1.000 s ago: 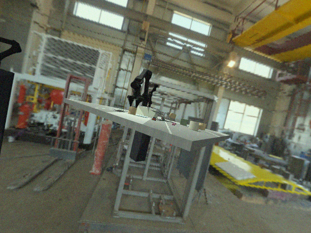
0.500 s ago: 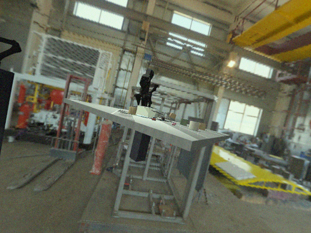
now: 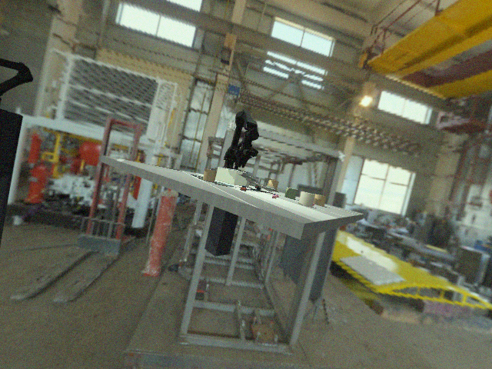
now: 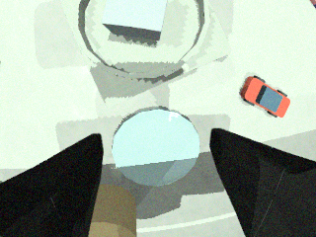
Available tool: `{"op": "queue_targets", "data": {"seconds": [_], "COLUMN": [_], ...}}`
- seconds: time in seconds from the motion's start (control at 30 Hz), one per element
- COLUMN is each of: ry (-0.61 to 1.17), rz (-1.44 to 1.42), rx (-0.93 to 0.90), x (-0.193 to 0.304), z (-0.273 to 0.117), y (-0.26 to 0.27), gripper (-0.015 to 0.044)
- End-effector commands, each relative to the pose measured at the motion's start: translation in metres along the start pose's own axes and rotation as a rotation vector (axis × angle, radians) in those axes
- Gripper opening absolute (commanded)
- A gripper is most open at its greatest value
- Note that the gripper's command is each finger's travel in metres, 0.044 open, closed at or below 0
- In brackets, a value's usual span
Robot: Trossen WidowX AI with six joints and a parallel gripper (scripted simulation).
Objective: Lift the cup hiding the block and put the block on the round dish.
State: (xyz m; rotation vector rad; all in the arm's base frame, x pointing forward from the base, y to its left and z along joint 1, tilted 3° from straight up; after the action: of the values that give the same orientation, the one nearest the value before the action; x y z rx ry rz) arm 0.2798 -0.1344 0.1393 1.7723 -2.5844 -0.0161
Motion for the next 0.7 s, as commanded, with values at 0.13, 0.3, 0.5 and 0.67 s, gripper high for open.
{"op": "queue_targets", "data": {"seconds": [0.13, 0.3, 0.5, 0.67], "ry": [-0.001, -0.001, -0.001, -0.001], "rz": [0.206, 0.206, 0.206, 0.206], "rx": [-0.009, -0.009, -0.009, -0.009], "x": [-0.065, -0.065, -0.065, -0.065], "z": [-0.014, -0.014, -0.003, 0.002], "y": [0.004, 0.004, 0.005, 0.005], "gripper": [0.0260, 0.0260, 0.0260, 0.0260]}}
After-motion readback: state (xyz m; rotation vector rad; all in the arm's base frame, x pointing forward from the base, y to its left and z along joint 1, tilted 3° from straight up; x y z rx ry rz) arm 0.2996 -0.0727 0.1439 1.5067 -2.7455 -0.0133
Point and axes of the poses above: the point midway between the two fingers, 35 mm back from their tips, its own z axis out along the fingers, its own y axis across the jaws, x = y × z, the point moved 9 cm from there along -z, back along the fingers, and after that the axes turned 1 degree about -z, right-handed, at the moved point
